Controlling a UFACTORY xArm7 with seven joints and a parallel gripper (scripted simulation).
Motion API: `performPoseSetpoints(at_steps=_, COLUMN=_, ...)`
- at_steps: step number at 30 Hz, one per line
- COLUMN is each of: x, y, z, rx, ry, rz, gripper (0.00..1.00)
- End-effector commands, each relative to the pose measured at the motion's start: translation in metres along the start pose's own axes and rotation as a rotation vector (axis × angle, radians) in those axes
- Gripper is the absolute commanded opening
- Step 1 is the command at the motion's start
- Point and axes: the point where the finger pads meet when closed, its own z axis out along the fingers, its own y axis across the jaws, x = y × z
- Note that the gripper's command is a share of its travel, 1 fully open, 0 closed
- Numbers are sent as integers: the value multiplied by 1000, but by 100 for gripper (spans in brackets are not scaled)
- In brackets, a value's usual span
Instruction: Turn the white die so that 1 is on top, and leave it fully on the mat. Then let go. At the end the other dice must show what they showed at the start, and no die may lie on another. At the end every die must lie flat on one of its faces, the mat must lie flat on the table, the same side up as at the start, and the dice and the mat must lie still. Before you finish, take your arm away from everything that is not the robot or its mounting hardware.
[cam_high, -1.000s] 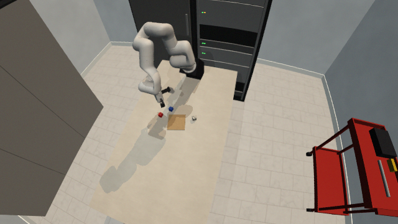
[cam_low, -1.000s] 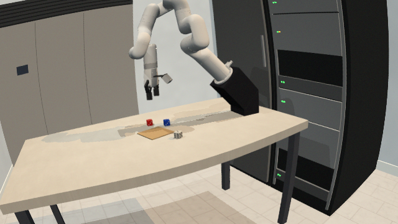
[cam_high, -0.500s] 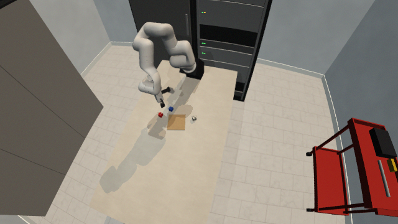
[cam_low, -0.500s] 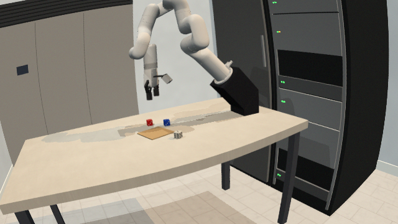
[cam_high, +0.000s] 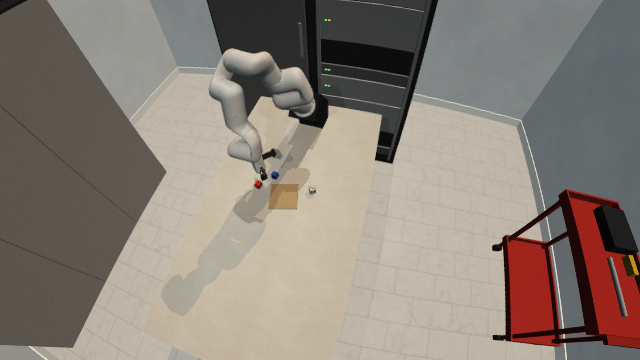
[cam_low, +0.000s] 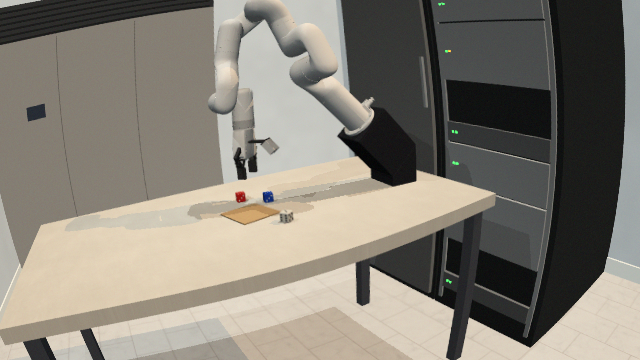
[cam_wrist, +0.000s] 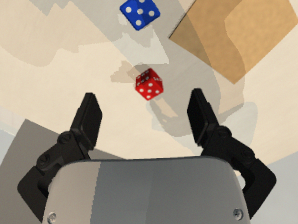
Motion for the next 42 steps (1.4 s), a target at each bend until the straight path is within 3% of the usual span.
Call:
performPoseSetpoints(at_steps=1, x=-1, y=1, z=26, rx=-5, ry=6, rz=1, gripper=100)
performPoseSetpoints(at_steps=6, x=-1, y=1, z=36, rx=-5, ry=6, rz=1, gripper=100)
performPoseSetpoints(at_steps=42, x=-1, y=1, z=36, rx=-5, ry=6, rz=1, gripper=100)
